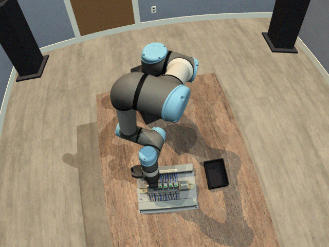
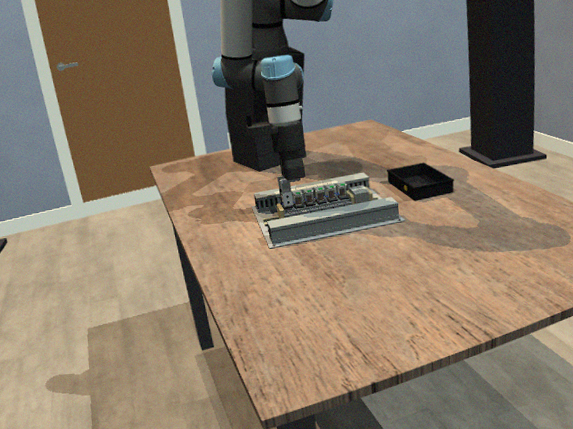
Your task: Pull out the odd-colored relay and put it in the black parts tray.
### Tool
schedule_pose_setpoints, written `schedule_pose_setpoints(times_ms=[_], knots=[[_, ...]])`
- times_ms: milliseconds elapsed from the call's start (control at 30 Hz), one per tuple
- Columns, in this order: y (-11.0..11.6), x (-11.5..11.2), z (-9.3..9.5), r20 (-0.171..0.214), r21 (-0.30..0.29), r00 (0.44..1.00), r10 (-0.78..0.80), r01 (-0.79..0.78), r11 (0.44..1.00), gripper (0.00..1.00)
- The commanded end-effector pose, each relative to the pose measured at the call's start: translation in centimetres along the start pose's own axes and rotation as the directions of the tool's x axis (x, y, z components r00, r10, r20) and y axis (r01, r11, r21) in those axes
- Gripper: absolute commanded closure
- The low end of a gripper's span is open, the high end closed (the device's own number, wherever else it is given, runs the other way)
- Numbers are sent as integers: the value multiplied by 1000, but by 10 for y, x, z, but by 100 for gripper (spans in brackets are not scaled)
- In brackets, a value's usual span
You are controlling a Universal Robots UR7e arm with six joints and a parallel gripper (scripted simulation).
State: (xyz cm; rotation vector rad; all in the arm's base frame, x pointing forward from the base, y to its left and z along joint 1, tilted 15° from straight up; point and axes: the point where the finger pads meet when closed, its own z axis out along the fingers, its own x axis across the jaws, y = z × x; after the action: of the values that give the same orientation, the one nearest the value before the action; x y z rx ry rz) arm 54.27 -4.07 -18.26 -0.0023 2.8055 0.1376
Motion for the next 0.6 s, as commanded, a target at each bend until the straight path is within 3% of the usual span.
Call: schedule_pose_setpoints(times_ms=[0,567], knots=[[0,-1,-1,-21,1,1000,0,0,1000,100],[0,-2,-1,-48,1,999,0,0,1000,100]])
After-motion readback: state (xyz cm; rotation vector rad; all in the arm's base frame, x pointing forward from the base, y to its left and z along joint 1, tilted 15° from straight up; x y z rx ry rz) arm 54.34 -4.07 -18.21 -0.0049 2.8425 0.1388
